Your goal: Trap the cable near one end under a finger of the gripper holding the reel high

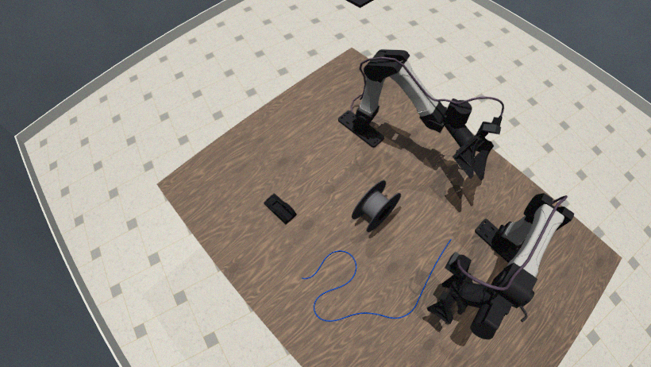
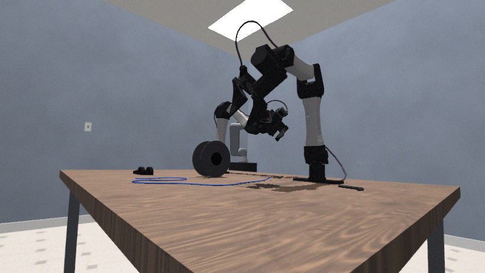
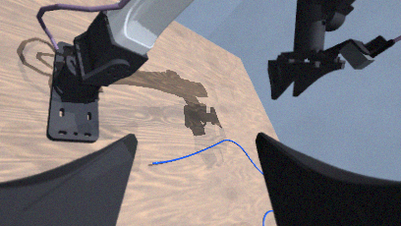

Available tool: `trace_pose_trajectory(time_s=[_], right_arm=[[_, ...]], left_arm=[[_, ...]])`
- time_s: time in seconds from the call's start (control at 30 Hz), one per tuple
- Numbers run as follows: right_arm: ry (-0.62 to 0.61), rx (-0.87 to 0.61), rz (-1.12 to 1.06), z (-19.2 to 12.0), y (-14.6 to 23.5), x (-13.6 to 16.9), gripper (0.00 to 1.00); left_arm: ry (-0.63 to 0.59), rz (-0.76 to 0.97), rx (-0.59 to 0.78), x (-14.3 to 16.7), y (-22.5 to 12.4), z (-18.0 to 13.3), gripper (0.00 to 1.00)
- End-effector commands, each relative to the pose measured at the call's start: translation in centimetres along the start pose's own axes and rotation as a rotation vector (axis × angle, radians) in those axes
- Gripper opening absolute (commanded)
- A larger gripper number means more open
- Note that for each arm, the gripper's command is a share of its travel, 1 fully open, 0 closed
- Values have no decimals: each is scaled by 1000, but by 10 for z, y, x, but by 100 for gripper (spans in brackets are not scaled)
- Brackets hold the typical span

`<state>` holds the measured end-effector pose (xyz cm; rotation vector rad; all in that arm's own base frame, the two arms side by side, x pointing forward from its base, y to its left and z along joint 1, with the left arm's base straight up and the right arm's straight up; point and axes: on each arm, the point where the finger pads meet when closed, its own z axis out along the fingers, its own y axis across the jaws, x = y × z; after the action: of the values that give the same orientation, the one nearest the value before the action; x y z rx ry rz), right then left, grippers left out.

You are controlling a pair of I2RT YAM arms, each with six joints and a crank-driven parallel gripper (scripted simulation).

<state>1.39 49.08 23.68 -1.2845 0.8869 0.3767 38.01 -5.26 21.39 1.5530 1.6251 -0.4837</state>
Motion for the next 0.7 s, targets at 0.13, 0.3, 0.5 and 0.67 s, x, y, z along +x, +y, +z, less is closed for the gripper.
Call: trace_pose_trajectory(time_s=[0.13, 0.3, 0.5, 0.67], right_arm=[[-68, -18, 185, -1, -20, 1, 100], [-91, -41, 396, -7, -49, 29, 100], [-89, -28, 549, -23, -79, 62, 100], [-51, 2, 651, -42, -101, 99, 100]], left_arm=[[11, 12, -16, 0, -9, 2, 100], [20, -20, 3, 11, -35, 14, 100], [27, -63, 35, 24, -70, 29, 100], [47, -155, 64, 40, -109, 46, 100]])
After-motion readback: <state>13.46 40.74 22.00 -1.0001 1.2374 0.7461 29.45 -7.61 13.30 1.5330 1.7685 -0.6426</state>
